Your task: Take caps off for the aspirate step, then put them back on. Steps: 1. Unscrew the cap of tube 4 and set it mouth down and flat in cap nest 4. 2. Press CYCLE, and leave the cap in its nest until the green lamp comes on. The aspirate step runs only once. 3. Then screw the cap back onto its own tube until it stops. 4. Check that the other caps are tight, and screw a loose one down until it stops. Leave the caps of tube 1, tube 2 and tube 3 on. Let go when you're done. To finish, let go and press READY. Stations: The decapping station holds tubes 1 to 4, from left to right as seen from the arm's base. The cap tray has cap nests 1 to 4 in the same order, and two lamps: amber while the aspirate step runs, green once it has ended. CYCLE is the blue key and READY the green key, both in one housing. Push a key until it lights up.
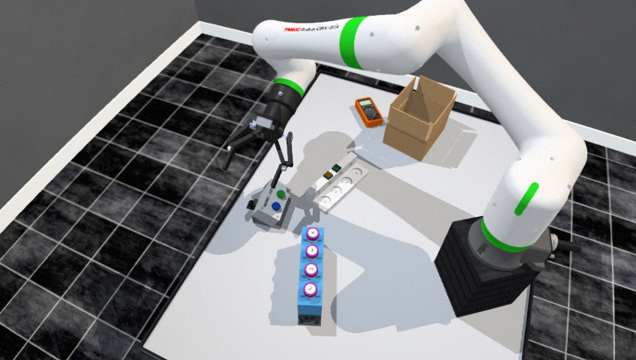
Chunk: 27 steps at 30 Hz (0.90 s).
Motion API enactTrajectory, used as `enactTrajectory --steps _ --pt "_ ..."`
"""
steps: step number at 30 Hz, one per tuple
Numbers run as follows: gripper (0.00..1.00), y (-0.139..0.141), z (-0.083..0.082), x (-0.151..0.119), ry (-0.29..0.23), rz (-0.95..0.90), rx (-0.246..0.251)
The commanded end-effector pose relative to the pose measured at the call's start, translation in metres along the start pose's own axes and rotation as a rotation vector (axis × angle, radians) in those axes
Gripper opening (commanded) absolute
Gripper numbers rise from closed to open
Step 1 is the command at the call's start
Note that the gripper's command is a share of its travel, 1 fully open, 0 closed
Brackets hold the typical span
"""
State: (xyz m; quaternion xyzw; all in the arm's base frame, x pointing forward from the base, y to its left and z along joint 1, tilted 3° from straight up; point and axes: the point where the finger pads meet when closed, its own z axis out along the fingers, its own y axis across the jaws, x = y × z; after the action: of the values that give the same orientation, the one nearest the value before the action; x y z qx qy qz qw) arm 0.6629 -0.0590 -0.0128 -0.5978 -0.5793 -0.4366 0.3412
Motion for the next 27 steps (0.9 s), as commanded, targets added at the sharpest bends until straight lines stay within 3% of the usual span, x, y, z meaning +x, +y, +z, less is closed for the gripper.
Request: enactTrajectory --steps 1,17,18,27 --pt "1.00 0.0006 -0.0006 0.0010 -0.001 -0.002 -0.001" --pt "1.00 0.0006 -0.0006 0.0010 -0.001 -0.002 -0.001" --pt "0.41 0.0006 -0.0006 0.0010 -0.001 -0.002 -0.001" --pt "0.41 0.0006 -0.0006 0.0010 -0.001 -0.002 -0.001"
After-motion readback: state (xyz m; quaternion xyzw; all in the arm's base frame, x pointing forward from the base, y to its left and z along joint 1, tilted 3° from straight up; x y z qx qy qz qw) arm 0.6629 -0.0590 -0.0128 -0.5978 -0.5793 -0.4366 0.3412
